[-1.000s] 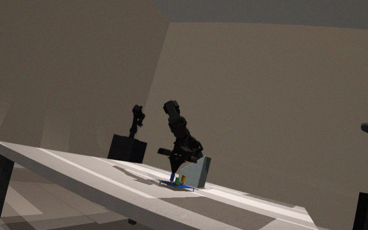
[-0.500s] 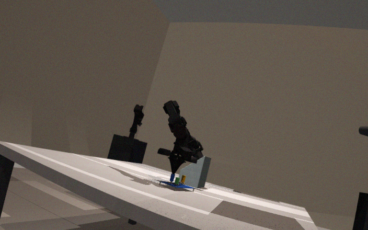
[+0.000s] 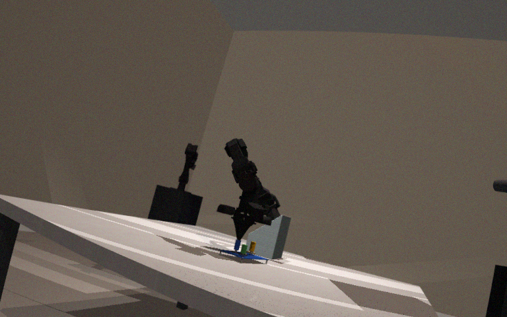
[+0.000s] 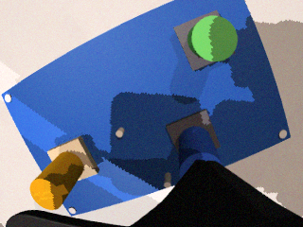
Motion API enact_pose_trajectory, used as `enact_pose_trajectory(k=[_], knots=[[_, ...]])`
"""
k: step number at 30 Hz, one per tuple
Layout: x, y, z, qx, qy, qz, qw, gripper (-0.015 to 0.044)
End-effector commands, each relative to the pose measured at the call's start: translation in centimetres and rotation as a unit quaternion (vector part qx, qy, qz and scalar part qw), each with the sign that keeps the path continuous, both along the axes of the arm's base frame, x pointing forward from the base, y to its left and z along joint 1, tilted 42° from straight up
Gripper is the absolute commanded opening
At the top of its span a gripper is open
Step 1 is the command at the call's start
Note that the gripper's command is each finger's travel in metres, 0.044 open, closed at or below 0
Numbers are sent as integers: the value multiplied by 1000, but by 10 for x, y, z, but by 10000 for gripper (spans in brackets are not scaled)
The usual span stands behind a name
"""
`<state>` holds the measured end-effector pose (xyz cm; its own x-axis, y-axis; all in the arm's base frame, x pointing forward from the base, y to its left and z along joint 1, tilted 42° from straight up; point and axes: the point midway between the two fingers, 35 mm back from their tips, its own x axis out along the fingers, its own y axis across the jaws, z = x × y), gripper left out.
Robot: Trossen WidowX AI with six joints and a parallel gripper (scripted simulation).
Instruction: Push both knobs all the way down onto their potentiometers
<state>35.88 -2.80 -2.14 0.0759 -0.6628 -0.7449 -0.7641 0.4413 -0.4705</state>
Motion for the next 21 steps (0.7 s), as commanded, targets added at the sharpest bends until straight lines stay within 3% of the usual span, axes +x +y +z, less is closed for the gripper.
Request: enact_pose_trajectory(k=[1, 21], knots=[[2, -14, -12, -1, -2, -18, 1000, 0], [2, -9, -6, -1, -2, -18, 1000, 0]])
